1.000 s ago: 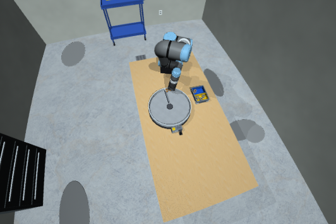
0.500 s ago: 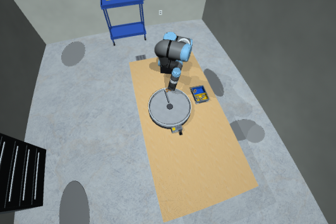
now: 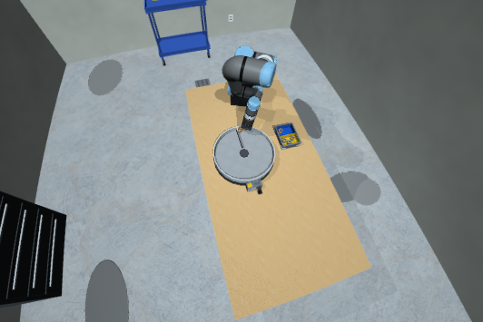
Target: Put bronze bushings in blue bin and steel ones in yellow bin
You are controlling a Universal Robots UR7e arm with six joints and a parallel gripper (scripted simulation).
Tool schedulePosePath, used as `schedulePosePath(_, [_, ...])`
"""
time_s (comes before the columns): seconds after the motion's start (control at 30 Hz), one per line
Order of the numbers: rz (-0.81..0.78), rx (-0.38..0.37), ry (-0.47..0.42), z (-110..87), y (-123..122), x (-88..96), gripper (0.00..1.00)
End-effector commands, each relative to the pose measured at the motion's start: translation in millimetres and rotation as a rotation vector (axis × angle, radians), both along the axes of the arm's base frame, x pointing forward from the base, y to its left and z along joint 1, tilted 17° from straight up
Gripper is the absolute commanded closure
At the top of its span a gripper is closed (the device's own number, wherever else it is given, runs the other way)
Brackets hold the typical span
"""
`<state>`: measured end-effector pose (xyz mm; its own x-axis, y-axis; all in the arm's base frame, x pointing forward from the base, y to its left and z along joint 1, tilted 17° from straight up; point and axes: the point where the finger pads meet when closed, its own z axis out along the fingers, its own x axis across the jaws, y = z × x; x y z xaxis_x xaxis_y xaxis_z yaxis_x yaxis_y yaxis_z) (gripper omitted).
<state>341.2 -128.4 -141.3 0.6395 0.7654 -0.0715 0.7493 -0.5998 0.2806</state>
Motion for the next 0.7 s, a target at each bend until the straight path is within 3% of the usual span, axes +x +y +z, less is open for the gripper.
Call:
schedulePosePath(0.0, [0.138, 0.056, -0.045, 2.3, -0.8, -1.1, 1.00])
schedulePosePath(0.67, [0.153, 0.062, -0.050, 2.9, -0.8, -1.4, 1.00])
